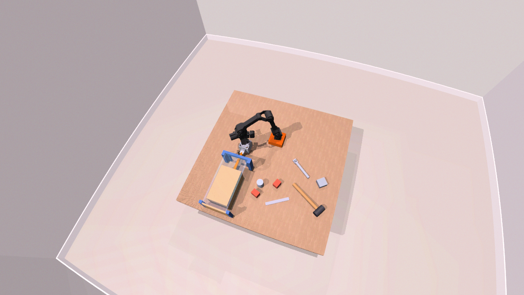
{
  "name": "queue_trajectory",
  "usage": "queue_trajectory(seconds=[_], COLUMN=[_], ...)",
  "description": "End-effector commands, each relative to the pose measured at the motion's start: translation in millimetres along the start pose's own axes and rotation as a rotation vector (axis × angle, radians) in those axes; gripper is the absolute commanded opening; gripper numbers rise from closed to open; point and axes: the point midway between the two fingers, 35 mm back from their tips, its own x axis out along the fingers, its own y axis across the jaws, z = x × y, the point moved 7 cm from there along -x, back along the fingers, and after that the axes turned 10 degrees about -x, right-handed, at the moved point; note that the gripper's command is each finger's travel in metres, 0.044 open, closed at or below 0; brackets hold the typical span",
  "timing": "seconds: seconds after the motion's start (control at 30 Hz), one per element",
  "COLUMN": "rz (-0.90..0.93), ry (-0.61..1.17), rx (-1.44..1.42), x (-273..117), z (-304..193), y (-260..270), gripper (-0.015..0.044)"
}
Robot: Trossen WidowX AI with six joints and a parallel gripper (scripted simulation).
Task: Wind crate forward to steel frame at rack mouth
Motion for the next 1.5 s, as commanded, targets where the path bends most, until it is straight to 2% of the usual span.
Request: queue_trajectory(seconds=[0.0, 1.47], rz=[-0.001, -0.001], ry=[0.000, 0.000], rx=[0.001, 0.001], x=[0.8, 7.8], z=[0.5, 3.4], y=[-0.2, -0.7], gripper=[0.0000, 0.0000])
